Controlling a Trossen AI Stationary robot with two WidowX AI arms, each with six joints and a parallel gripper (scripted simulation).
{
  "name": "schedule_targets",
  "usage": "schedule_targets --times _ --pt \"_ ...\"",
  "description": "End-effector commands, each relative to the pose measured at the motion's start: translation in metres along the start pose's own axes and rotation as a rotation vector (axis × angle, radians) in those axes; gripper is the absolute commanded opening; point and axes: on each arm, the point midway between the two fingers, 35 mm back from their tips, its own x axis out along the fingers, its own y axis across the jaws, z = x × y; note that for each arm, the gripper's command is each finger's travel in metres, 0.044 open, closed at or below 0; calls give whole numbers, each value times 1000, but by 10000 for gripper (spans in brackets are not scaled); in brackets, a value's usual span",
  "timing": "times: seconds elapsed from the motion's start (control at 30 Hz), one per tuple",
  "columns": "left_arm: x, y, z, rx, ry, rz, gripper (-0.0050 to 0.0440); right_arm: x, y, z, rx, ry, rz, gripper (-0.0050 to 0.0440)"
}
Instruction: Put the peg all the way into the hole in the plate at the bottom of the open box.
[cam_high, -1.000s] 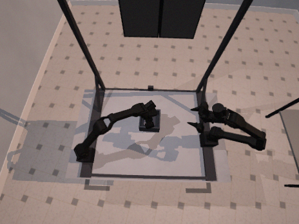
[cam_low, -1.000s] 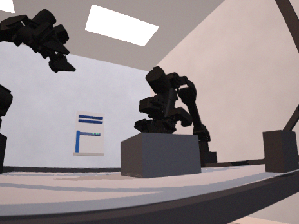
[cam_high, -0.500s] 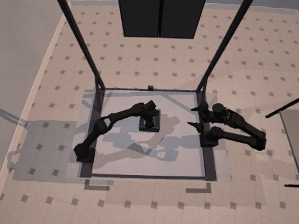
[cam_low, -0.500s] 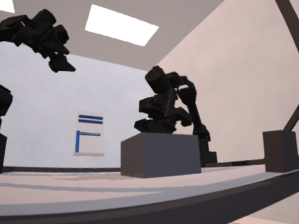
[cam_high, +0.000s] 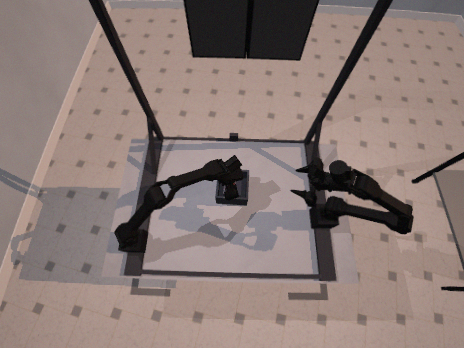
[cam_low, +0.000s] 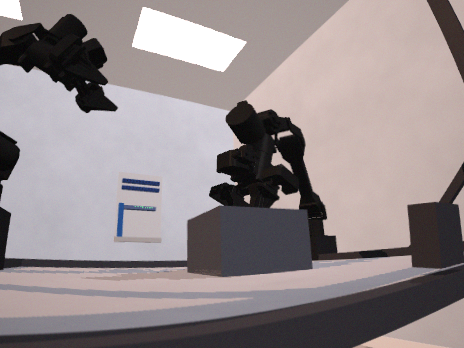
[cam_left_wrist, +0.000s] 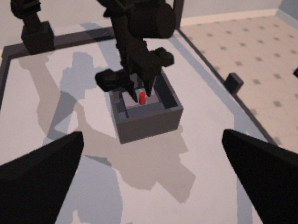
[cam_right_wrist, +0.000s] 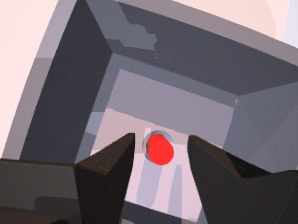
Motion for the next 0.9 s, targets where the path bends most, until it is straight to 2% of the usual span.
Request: schedule_targets --times 0.0,0.1,0.3,0.37,0.47,0.53,0.7,0.87 --pt "-3 0 3 -2 -10 -2 440 -27 3 10 5 -41 16 170" --pt "-3 0 3 -2 -10 -2 440 -34 3 9 5 -40 15 242" --pt "-3 0 3 -2 -10 -2 440 -74 4 14 9 -61 19 386" --pt "-3 0 3 -2 -10 -2 440 -76 1 15 7 -62 19 434" --pt "-3 0 3 -2 -10 -2 440 -78 -2 16 2 -60 23 440" --pt "-3 0 3 -2 -10 -2 440 -66 -5 7 -40 -20 27 440" --pt "-3 0 3 -2 -10 -2 440 -86 -12 17 -170 -46 83 440" --pt "-3 0 3 -2 -10 -2 440 -91 -16 20 -268 -47 119 440"
